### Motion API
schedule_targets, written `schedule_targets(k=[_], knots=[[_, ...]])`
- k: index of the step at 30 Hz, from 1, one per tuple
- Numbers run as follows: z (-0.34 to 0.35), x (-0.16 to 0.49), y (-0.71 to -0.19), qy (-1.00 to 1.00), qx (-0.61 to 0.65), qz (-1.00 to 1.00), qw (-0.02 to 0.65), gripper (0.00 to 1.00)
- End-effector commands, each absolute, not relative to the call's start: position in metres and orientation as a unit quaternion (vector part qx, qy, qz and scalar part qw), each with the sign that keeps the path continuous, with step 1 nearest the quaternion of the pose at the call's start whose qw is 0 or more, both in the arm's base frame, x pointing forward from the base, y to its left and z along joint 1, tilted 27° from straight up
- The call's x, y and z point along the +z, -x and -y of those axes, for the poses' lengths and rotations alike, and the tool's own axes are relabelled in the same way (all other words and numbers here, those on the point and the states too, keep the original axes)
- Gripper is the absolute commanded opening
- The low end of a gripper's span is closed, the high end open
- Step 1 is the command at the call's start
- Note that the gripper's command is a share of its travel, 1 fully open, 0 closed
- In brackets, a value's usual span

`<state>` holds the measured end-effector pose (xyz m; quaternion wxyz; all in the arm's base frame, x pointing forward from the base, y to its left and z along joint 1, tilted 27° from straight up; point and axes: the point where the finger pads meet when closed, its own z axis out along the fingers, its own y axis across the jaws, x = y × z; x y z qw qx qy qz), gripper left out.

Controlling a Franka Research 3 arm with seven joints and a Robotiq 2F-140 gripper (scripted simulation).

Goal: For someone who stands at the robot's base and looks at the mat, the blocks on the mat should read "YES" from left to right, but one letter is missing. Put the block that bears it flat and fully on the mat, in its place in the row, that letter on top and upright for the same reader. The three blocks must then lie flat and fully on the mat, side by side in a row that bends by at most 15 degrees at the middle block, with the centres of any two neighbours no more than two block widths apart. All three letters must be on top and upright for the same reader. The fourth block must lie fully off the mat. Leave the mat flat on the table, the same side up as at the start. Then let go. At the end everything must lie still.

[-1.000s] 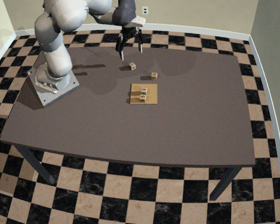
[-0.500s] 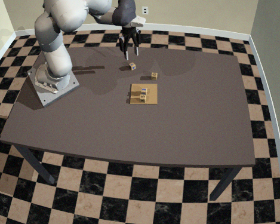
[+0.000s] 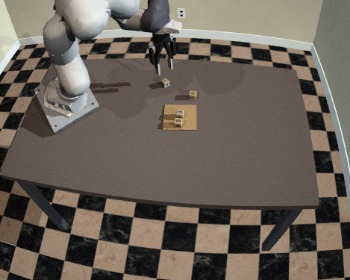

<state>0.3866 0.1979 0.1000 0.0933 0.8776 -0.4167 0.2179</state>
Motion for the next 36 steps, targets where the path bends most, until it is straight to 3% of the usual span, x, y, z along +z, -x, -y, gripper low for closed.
schedule_targets(k=[1,36], knots=[[-0.197,0.099,-0.386,-0.879,0.217,0.413,0.094,0.40],[-0.187,0.073,-0.396,-0.879,0.217,0.413,0.094,0.40]])
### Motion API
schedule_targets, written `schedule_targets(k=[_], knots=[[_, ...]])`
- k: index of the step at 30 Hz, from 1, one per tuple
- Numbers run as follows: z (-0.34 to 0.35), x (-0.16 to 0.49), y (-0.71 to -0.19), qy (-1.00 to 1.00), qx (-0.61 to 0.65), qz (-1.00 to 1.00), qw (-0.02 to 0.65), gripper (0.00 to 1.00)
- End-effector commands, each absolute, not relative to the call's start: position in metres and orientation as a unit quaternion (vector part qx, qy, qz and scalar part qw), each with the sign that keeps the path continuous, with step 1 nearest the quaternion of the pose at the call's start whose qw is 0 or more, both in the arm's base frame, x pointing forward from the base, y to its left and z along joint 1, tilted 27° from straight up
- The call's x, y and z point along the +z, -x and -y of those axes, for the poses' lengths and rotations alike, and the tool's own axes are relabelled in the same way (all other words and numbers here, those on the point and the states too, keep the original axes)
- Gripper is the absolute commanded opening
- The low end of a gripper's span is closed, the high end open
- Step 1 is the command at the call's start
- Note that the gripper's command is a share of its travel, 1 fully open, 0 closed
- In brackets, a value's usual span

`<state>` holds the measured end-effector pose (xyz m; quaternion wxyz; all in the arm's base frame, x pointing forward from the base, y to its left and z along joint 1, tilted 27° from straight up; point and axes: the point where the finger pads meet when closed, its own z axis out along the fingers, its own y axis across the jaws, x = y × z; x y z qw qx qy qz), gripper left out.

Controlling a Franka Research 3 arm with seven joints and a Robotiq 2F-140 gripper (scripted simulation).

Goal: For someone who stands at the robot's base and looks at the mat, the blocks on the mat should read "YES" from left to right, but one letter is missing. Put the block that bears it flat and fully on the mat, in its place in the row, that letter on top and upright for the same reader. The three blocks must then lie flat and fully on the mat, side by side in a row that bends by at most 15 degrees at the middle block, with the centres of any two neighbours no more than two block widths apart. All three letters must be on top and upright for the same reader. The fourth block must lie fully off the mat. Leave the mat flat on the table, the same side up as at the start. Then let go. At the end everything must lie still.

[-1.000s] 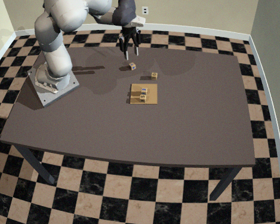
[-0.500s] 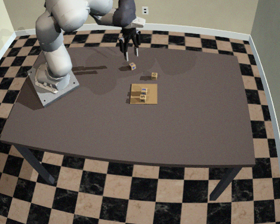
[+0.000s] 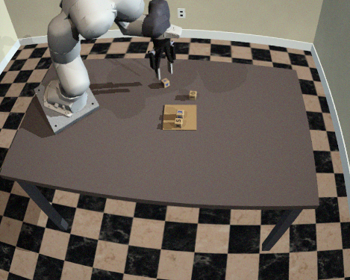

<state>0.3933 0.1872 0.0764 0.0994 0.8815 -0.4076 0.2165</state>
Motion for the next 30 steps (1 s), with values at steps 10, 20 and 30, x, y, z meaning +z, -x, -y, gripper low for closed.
schedule_targets(k=[10,20,30], knots=[[-0.183,0.063,-0.399,-0.879,0.217,0.413,0.094,0.40],[-0.180,0.055,-0.402,-0.879,0.217,0.413,0.094,0.40],[-0.179,0.054,-0.402,-0.879,0.217,0.413,0.094,0.40]])
